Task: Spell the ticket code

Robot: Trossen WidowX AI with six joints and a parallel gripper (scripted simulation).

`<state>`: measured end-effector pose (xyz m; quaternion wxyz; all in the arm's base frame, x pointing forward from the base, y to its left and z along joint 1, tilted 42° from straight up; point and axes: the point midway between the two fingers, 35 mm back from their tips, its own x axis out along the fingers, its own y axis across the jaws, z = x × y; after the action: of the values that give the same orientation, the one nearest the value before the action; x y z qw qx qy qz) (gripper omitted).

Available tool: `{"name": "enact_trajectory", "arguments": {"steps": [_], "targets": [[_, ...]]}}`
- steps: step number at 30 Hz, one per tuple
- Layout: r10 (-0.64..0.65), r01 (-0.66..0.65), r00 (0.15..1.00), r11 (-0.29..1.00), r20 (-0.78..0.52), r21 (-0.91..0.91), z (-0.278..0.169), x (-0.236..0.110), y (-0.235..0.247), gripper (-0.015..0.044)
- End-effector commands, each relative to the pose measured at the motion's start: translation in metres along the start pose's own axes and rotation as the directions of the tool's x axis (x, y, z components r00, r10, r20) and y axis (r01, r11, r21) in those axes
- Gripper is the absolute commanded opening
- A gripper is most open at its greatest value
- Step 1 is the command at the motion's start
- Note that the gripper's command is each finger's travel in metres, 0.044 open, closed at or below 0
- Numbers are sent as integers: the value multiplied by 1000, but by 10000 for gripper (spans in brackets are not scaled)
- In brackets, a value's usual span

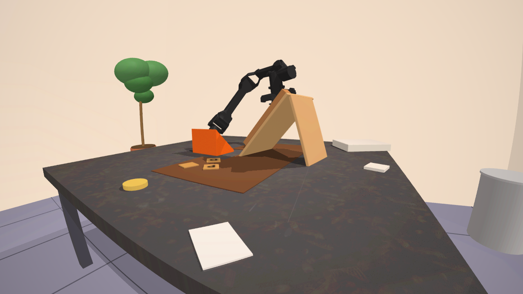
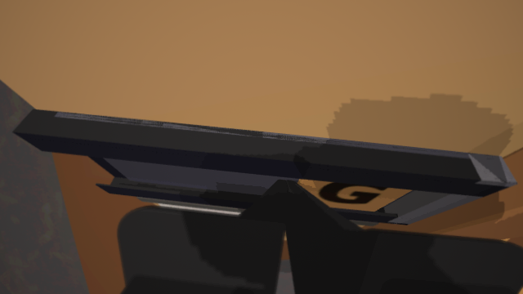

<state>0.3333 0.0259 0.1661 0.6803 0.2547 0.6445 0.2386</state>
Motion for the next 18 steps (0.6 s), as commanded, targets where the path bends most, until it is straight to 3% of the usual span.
{"name": "enact_trajectory", "arguments": {"steps": [1,18], "targets": [[4,-4,1000,1000,2,3,2,1,1,0],[3,-3,1000,1000,2,3,0,1,-5,0]]}}
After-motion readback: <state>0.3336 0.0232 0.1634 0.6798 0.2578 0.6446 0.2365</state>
